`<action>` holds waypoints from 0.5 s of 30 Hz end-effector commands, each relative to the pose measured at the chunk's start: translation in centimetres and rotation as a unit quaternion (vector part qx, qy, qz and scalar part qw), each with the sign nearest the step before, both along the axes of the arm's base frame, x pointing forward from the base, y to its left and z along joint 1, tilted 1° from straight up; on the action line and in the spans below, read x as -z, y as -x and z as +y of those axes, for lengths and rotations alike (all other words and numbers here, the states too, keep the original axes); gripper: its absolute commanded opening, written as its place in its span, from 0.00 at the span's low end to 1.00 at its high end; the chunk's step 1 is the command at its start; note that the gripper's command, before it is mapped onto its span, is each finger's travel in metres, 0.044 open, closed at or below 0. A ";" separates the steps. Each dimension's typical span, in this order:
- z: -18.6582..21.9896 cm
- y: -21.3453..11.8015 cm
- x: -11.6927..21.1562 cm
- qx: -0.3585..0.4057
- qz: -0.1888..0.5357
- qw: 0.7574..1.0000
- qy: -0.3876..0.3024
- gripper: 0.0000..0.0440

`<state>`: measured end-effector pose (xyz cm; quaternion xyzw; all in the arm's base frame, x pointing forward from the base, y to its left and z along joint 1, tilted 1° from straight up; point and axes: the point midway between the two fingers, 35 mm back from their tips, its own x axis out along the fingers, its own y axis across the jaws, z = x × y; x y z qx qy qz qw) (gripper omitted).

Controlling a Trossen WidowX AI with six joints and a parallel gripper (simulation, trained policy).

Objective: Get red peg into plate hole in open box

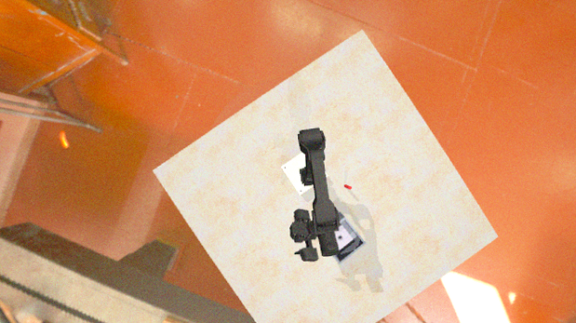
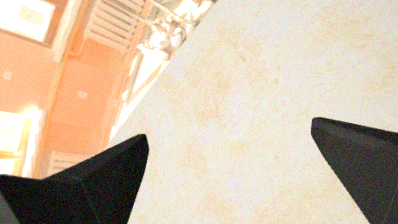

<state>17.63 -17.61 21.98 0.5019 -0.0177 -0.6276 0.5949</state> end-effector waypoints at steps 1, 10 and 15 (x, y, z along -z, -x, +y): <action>2.0 -1.3 -0.2 -0.058 0.012 0.998 -0.016 1.00; 7.9 -3.6 0.4 -0.199 0.057 0.976 -0.062 1.00; 11.4 -4.1 1.5 -0.268 0.093 0.955 -0.092 1.00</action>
